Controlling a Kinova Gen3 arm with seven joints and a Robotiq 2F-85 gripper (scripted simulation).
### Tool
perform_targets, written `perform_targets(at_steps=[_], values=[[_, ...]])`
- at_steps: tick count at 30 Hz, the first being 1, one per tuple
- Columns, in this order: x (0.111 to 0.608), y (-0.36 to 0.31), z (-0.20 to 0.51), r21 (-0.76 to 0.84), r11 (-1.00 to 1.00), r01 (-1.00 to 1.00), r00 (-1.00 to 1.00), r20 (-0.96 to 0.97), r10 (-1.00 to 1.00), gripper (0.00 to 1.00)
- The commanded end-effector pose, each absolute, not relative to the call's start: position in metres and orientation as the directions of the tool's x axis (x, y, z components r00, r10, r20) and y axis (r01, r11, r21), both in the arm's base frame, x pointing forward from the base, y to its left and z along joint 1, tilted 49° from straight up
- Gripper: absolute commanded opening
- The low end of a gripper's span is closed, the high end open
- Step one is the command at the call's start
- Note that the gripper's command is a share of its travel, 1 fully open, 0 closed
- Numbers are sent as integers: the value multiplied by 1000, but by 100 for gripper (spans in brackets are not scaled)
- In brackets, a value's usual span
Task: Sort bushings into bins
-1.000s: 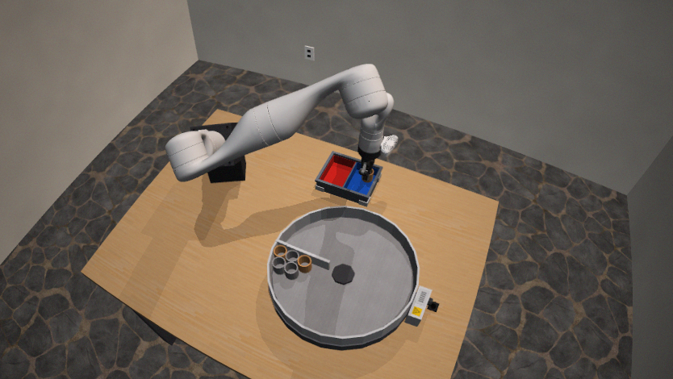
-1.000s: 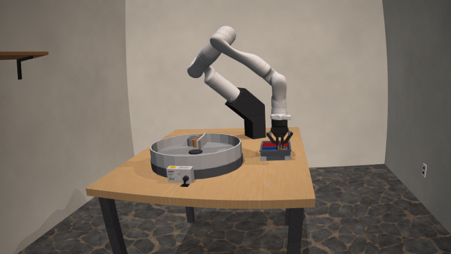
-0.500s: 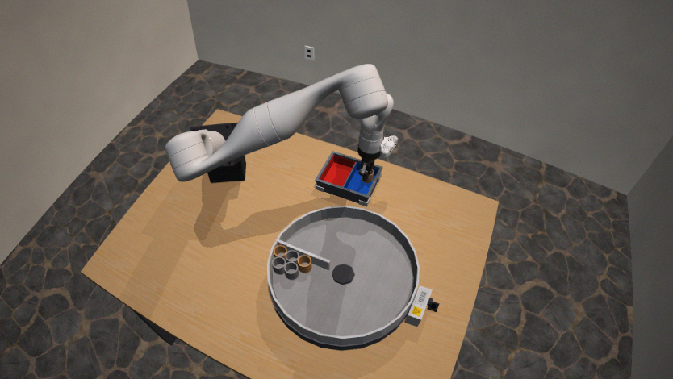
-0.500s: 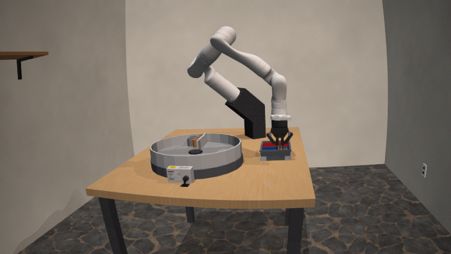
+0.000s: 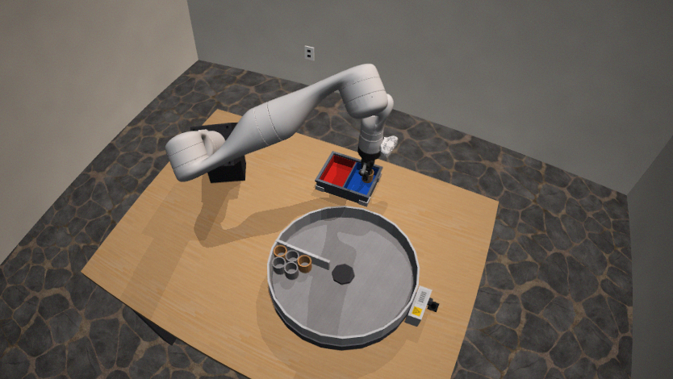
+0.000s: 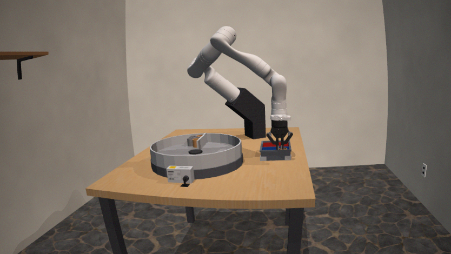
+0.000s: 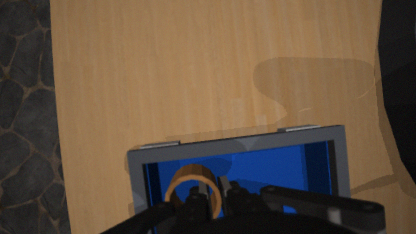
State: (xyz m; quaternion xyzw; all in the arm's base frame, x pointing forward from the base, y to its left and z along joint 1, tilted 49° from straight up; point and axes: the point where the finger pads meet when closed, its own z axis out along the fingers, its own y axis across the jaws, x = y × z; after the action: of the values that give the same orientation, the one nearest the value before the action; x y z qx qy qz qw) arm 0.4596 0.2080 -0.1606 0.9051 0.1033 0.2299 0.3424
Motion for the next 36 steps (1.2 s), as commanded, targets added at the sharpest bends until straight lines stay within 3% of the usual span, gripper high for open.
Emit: perform_targets(at_steps=[1,8,9,36], values=[[460,209,-161,667,-745,32,871,347,348,0],[460,208,-161,667,-744,33,870,348,350,0],[460,209,-160,666,-745,31,872,347,346,19],[460,210,-160,666,-745,31,872,347,346,19]])
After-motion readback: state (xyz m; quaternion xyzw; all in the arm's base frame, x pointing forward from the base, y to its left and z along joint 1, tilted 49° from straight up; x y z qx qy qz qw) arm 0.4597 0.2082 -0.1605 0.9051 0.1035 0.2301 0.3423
